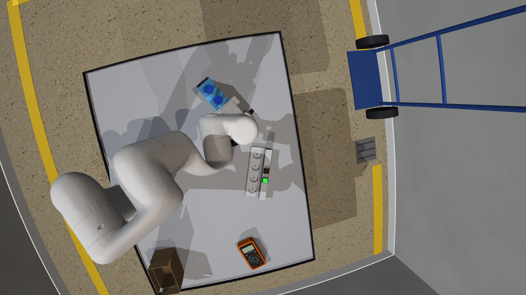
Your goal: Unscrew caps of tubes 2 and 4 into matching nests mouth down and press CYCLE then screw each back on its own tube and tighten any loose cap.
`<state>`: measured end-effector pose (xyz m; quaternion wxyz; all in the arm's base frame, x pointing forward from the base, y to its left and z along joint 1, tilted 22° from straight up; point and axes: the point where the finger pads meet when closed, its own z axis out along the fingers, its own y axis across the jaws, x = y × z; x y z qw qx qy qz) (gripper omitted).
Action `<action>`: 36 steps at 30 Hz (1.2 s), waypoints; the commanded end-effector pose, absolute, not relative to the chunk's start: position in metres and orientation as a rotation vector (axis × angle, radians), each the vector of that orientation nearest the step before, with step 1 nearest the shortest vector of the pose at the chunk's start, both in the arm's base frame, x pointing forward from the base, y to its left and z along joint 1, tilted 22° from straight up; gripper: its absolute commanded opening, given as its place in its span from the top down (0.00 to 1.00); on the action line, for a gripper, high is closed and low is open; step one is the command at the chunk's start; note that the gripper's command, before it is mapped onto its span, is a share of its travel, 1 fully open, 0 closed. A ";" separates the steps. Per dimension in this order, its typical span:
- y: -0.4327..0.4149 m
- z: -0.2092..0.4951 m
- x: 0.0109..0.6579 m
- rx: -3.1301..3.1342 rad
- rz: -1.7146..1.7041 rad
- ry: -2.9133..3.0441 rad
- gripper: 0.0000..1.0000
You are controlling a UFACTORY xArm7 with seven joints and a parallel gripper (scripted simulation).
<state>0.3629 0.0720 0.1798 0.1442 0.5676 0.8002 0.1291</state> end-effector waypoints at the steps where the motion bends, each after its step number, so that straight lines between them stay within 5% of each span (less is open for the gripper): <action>1: 0.072 0.180 0.363 1.888 0.402 2.130 1.00; 15: 0.072 0.180 0.363 2.093 0.439 1.961 1.00; 16: 0.072 0.180 0.363 2.093 0.439 1.961 0.54; 36: 0.073 0.181 0.363 1.732 0.373 2.241 0.54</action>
